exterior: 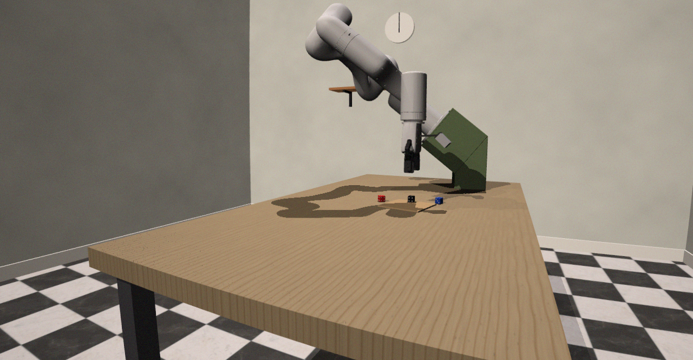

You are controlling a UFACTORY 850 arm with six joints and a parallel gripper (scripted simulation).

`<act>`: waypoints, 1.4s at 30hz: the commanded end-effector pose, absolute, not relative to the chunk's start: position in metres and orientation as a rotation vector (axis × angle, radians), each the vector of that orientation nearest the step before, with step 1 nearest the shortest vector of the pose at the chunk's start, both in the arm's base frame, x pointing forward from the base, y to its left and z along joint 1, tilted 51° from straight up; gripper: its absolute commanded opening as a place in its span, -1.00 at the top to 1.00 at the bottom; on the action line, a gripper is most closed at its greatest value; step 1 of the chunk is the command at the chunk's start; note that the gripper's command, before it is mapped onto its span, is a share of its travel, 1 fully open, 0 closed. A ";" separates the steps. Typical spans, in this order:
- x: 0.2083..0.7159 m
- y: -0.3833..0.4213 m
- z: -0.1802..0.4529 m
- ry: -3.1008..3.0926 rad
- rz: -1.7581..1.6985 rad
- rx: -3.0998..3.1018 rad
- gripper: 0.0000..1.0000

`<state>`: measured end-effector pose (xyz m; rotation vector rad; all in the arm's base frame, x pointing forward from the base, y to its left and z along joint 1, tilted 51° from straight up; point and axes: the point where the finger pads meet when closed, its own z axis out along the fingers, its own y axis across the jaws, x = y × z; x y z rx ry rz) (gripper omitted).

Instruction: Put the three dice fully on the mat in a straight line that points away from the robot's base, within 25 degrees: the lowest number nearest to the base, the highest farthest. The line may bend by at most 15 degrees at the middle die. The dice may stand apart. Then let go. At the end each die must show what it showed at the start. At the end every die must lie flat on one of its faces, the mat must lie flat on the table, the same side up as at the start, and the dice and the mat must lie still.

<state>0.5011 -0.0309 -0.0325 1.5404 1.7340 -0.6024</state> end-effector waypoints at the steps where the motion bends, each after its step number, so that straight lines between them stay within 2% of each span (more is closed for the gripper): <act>1: 0.502 -0.031 -0.032 1.751 -0.611 1.525 -1.00; 19: 0.507 -0.045 -0.019 2.115 -0.829 1.125 -1.00; 42: 0.514 -0.069 0.003 2.554 -1.138 0.297 -1.00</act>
